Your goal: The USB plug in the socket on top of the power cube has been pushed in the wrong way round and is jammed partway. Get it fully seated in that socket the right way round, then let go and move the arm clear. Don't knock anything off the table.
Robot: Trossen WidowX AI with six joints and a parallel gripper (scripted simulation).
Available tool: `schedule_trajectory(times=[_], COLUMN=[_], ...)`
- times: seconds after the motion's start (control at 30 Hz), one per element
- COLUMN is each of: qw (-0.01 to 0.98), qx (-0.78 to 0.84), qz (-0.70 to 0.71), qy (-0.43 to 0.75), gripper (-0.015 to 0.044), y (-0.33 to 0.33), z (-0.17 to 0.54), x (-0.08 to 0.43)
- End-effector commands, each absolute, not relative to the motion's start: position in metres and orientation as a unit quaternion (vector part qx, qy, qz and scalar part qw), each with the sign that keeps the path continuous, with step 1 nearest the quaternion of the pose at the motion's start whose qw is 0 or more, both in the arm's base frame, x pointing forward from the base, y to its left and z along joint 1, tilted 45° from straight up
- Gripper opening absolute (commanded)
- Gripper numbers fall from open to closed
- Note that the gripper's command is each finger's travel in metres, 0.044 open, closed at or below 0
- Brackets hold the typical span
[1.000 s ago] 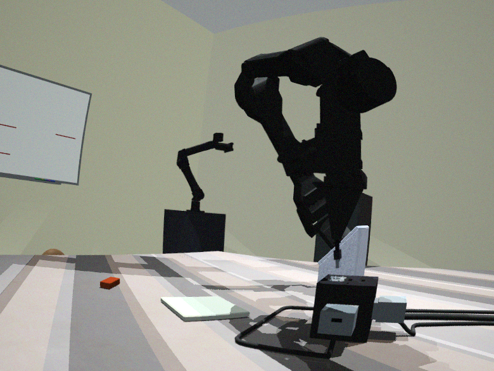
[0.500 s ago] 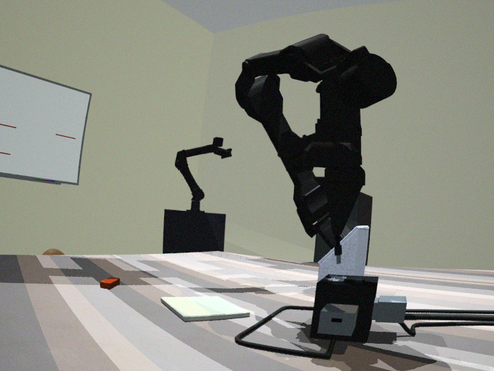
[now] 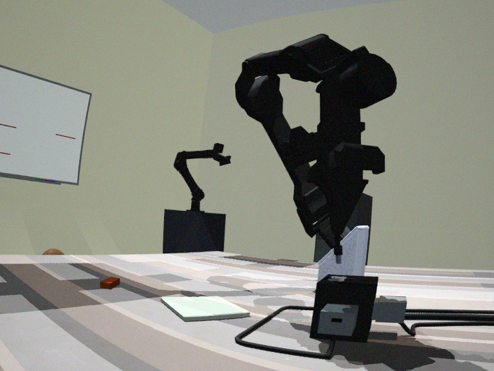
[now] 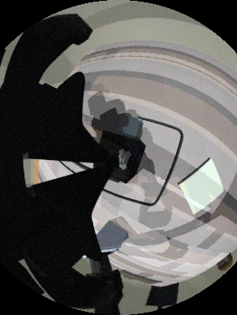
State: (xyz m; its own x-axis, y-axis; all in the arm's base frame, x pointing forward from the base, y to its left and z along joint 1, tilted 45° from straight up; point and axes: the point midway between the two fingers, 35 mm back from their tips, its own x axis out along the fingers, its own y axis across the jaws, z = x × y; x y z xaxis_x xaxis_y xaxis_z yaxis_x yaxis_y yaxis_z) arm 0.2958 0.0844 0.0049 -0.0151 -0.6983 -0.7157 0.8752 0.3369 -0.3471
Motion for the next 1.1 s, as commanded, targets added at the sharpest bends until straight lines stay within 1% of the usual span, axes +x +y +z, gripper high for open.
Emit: schedule_trajectory(times=[0.0, 0.53, 1.07], qw=[0.698, 0.697, 0.666], qx=[0.071, -0.076, -0.219], qz=[-0.547, -0.440, -0.314], qy=[0.457, 0.561, 0.640], gripper=[0.0000, 0.0000, 0.0000], y=[0.0840, 0.0840, 0.0840], z=[0.0045, 0.0046, 0.0046], x=[0.2954, 0.2954, 0.2954])
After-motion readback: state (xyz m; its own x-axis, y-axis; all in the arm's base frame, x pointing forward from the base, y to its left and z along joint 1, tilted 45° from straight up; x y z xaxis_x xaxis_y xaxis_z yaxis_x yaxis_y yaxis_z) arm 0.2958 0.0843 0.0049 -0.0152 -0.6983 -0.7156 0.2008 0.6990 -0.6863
